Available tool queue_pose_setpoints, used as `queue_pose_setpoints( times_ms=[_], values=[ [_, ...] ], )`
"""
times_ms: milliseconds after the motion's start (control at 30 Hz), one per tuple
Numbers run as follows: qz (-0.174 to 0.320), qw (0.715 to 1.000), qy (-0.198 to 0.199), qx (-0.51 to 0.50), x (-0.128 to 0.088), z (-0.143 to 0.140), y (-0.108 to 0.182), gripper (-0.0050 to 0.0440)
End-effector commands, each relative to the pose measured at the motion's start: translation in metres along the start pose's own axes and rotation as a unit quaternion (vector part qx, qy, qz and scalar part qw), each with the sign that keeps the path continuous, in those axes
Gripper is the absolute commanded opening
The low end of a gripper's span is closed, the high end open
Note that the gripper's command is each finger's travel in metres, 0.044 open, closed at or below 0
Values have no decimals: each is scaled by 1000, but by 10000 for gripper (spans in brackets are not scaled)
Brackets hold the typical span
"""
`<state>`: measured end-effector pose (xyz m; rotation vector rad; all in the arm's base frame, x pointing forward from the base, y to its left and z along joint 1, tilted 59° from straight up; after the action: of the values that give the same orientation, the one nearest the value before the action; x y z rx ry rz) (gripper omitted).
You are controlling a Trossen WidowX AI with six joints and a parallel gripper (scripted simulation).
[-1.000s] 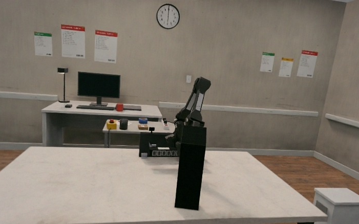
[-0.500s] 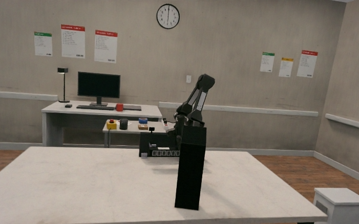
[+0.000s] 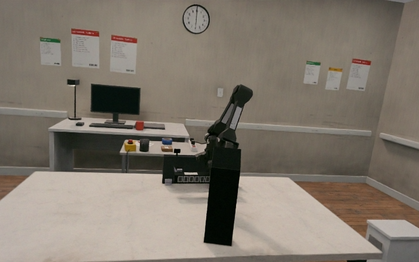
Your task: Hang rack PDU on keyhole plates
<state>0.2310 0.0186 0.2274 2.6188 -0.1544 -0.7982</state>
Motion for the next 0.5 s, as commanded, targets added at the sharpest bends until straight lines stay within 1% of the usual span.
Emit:
queue_pose_setpoints(
  times_ms=[0, 333, 400, 467],
  values=[
    [3, 1000, 12, 2, -5, 20, -1, 440],
    [2, 1000, 10, 1, -3, 80, -13, 440],
    [2, 1000, 10, 1, -3, 80, -13, 440],
    [2, 1000, 10, 1, -2, 87, -15, 440]
  ],
)
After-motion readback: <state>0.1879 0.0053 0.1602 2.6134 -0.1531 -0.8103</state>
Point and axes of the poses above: the point midway between the two fingers, 35 mm back from their tips, its own x axis out along the fingers, its own z axis across the jaws, y = z × x, the point moved 9 cm from there along -x, back along the fingers, and after that the axes turned 10 degrees about -x, right-handed, at the moved point
